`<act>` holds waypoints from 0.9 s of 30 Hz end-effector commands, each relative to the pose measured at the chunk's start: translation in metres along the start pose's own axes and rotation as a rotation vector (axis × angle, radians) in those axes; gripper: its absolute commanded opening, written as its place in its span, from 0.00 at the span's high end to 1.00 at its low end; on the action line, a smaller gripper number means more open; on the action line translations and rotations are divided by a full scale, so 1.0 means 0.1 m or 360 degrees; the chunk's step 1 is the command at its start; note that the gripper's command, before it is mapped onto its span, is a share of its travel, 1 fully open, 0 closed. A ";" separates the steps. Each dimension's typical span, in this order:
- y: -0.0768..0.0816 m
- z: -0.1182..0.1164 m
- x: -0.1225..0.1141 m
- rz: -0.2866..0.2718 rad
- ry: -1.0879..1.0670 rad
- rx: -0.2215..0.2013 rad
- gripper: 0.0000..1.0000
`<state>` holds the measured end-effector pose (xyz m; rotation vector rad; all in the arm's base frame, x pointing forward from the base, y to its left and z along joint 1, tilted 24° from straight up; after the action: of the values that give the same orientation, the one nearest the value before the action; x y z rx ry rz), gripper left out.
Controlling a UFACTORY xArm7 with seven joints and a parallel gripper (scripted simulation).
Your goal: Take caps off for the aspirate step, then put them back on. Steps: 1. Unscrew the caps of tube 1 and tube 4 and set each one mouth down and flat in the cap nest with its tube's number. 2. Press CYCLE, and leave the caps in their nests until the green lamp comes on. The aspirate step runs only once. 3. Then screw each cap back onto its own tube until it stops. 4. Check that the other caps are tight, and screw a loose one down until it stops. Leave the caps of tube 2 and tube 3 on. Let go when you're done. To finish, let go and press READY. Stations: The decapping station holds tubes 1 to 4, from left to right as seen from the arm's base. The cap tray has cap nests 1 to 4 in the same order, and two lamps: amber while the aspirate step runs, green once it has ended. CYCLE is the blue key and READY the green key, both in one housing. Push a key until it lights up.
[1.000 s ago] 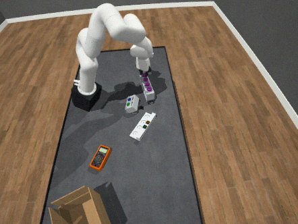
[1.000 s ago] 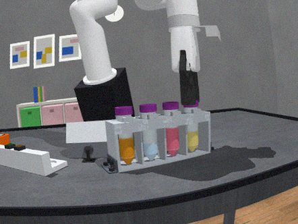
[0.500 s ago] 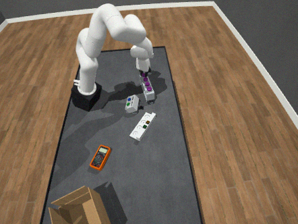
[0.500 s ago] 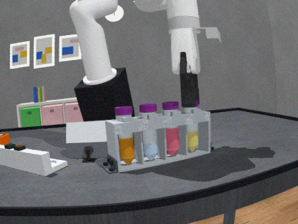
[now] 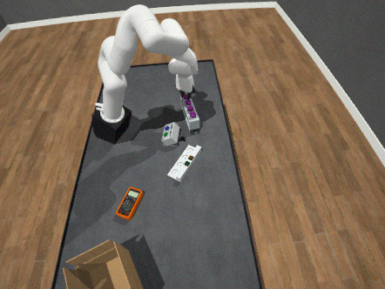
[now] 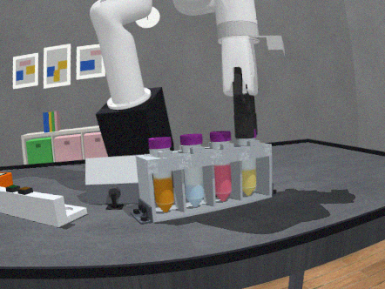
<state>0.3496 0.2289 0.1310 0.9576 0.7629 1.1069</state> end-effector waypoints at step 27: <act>0.02 0.01 0.01 0.0006 0.1967 -0.0011 1.00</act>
<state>0.3449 0.2282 0.1292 0.2962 1.5194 1.5941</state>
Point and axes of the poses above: the point where the finger pads meet when closed, its own y axis back along the fingers, its own z axis across the jaws, x = y × z, the point moved 9 cm from there along y, back along the fingers, and after that the axes turned 9 degrees about y, right-handed, at the moved point
